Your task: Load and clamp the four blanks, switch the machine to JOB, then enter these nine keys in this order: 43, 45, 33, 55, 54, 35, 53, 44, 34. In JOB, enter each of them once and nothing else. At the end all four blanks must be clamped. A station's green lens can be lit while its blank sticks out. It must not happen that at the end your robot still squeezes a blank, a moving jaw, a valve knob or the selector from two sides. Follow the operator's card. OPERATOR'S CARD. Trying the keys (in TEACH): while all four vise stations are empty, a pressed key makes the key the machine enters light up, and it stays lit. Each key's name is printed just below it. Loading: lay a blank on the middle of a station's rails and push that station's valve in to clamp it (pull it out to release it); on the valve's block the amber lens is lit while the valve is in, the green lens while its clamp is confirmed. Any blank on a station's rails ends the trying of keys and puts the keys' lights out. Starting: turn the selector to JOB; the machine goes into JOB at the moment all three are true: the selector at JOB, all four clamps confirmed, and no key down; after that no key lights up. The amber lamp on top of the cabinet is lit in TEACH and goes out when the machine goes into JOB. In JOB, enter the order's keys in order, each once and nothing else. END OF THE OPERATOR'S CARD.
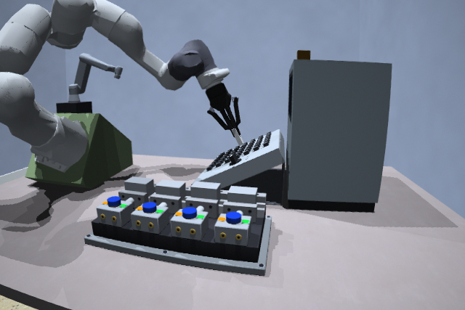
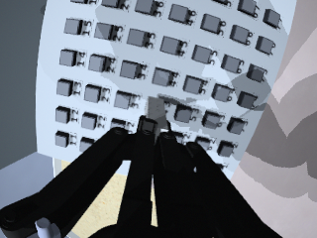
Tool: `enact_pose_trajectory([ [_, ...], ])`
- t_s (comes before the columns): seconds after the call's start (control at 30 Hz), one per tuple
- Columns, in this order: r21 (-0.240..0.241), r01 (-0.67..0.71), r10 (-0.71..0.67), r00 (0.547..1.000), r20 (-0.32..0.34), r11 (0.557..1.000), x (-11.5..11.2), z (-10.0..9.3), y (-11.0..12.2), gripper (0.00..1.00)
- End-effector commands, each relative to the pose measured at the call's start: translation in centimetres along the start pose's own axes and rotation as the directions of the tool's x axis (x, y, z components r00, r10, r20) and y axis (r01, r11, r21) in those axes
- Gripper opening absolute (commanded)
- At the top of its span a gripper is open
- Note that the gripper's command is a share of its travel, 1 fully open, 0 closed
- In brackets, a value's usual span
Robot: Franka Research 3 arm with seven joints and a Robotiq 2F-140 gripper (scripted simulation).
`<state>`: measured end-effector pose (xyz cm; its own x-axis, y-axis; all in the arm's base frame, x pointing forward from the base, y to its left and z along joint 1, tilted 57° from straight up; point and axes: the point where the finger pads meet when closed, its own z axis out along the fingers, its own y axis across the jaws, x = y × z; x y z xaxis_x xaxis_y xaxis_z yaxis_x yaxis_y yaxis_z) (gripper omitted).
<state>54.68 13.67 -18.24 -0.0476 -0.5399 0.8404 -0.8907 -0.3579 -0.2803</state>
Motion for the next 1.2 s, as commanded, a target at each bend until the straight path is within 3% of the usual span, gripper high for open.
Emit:
enact_pose_trajectory([
  [0.0,-0.001,-0.005,0.005,1.000,0.002,1.000,-0.2,0.1,0.1,0.00],
  [1.17,-0.001,-0.005,0.005,1.000,0.002,1.000,-0.2,1.5,0.1,0.00],
])
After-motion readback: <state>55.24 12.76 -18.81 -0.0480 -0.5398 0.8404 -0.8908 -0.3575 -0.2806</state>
